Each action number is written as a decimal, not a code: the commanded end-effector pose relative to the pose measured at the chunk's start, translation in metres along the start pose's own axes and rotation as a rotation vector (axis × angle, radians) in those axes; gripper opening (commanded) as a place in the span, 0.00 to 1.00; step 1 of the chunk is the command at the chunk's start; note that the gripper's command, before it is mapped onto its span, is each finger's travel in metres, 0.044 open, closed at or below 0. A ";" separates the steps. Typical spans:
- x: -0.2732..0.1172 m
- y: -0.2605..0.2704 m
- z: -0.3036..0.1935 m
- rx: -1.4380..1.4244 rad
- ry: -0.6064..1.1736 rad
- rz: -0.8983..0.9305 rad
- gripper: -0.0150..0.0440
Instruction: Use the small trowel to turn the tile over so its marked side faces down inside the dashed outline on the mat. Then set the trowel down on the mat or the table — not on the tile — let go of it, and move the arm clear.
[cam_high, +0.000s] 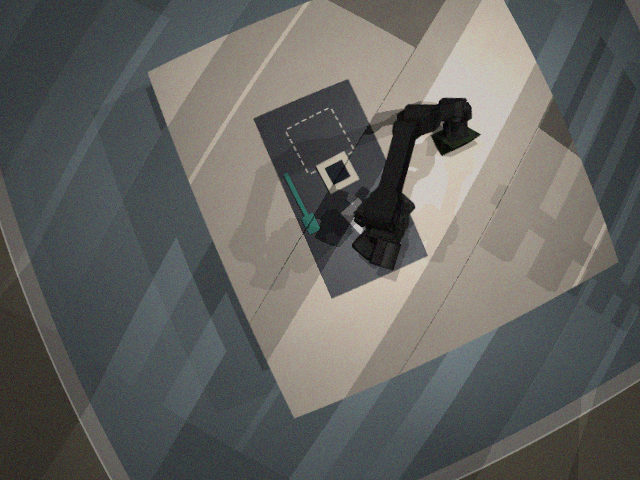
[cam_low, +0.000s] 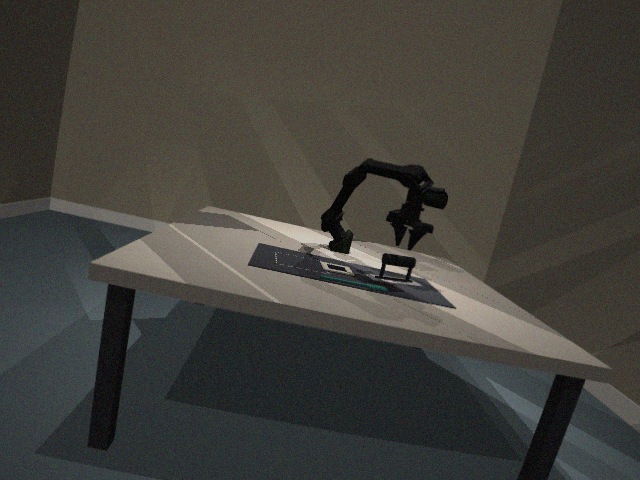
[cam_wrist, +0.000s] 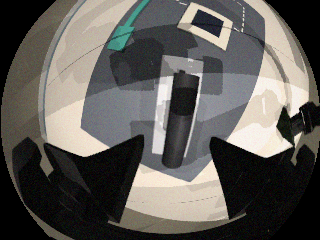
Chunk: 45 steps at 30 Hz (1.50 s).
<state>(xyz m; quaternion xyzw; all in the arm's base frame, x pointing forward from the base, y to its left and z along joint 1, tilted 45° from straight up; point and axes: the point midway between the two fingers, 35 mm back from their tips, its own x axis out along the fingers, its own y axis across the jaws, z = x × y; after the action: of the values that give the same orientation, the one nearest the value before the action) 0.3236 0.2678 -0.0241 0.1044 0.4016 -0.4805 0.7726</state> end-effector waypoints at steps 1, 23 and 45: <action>0.000 0.001 -0.003 -0.092 0.006 0.025 0.76; 0.009 0.014 -0.014 -0.708 -0.037 0.221 0.76; 0.015 0.014 -0.019 -1.244 -0.189 0.365 0.76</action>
<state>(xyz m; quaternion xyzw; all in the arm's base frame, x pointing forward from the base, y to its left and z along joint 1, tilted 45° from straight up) 0.3283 0.2754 -0.0527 -0.3209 0.5173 -0.0418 0.7922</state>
